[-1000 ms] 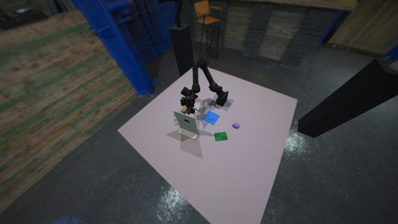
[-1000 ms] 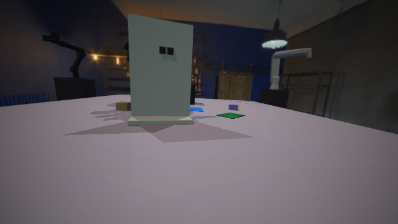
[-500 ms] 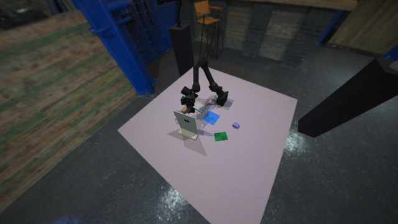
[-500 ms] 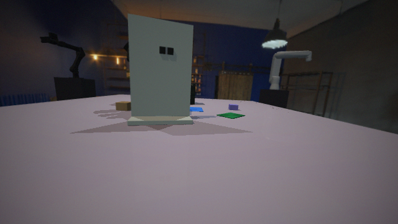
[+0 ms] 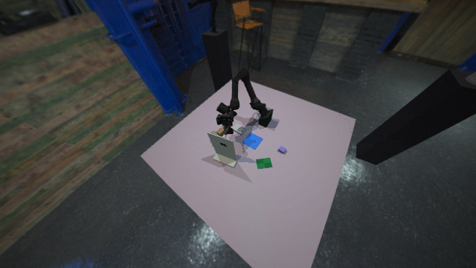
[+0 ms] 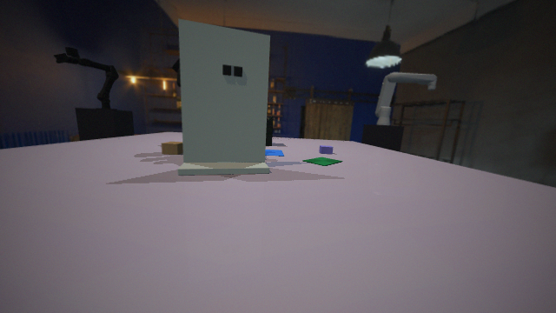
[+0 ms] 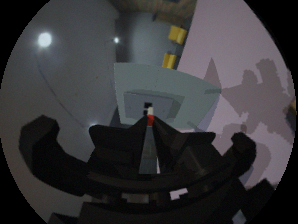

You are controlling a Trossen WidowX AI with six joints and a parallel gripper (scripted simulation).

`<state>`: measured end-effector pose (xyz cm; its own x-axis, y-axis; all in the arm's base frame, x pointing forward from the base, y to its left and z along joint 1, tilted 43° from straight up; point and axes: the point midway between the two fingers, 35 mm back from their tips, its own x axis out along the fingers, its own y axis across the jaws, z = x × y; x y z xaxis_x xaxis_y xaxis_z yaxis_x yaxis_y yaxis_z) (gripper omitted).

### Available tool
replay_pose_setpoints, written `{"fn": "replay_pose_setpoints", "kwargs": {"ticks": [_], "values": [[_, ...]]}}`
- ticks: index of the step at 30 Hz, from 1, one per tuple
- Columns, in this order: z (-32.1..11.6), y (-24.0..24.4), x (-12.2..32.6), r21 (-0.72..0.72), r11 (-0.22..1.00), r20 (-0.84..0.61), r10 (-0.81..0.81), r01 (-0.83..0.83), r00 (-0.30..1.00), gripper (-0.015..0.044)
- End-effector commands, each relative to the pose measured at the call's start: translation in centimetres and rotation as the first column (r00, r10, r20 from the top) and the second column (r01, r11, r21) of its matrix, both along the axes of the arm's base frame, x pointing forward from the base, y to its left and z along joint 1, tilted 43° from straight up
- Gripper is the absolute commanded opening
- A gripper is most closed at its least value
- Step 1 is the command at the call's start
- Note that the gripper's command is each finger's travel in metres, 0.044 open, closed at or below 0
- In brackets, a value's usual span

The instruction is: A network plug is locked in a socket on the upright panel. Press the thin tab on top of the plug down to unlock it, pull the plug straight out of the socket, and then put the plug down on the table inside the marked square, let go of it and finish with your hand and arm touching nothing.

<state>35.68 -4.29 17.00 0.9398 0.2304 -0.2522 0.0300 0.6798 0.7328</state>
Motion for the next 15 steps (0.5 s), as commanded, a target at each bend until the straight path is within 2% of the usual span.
{"fn": "replay_pose_setpoints", "kwargs": {"ticks": [1, 15], "values": [[-0.19, -0.08, -0.43, -0.002, 1.0, -0.005, 0.0, 0.0, 1.0, 0.0], [0.01, -0.27, -1.1, -0.003, 1.0, -0.005, 0.0, 0.0, 1.0, 0.0]]}}
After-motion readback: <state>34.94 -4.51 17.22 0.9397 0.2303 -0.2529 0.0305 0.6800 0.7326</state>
